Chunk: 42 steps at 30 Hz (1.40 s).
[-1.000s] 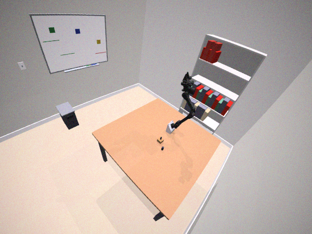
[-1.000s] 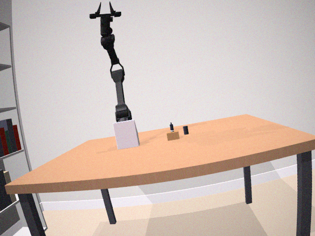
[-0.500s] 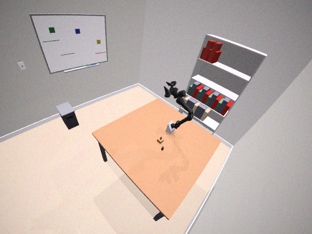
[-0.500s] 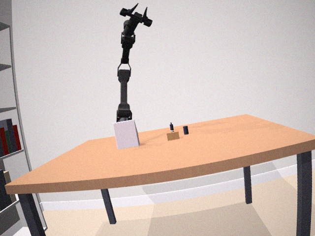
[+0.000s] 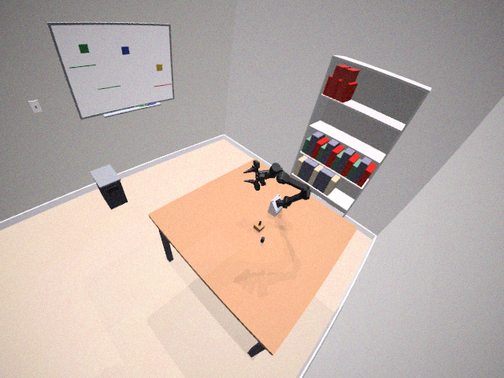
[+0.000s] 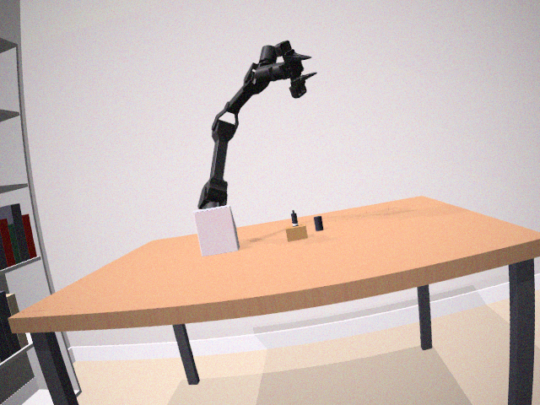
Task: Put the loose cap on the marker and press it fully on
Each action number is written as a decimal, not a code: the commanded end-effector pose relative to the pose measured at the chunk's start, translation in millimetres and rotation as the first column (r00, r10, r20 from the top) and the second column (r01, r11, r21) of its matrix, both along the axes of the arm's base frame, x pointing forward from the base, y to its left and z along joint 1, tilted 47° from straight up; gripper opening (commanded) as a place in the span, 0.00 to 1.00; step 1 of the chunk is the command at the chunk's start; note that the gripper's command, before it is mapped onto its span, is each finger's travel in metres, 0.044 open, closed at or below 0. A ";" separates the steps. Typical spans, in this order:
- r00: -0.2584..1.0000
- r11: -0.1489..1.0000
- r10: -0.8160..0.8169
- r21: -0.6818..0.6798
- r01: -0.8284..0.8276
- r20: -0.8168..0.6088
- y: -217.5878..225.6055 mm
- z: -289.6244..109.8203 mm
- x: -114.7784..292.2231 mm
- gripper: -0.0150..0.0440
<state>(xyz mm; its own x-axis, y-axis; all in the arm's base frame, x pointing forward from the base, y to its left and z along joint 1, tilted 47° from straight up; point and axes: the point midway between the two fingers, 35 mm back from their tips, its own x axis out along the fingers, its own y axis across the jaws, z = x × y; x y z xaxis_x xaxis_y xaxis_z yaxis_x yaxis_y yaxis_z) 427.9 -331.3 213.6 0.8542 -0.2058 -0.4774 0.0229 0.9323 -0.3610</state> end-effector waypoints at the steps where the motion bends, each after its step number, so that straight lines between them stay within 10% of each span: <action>1: 0.969 0.977 0.213 0.030 -0.211 -0.122 65.0 -32.0 15.6 0.67; 10: 0.701 0.754 0.654 0.168 -0.635 -0.286 212.9 -81.6 15.0 0.67; 24: -0.048 0.054 0.976 0.450 -0.891 -0.213 412.0 -103.8 -86.4 0.67; 42: -0.081 0.020 0.977 0.460 -0.888 -0.199 454.7 -135.5 -97.9 0.67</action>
<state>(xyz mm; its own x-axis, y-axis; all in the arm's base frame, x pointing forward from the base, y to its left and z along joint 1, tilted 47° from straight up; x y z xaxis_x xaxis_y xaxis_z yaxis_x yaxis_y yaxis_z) 333.3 115.5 85.9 -0.0986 0.7258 -0.6808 -0.9941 -0.0401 0.1012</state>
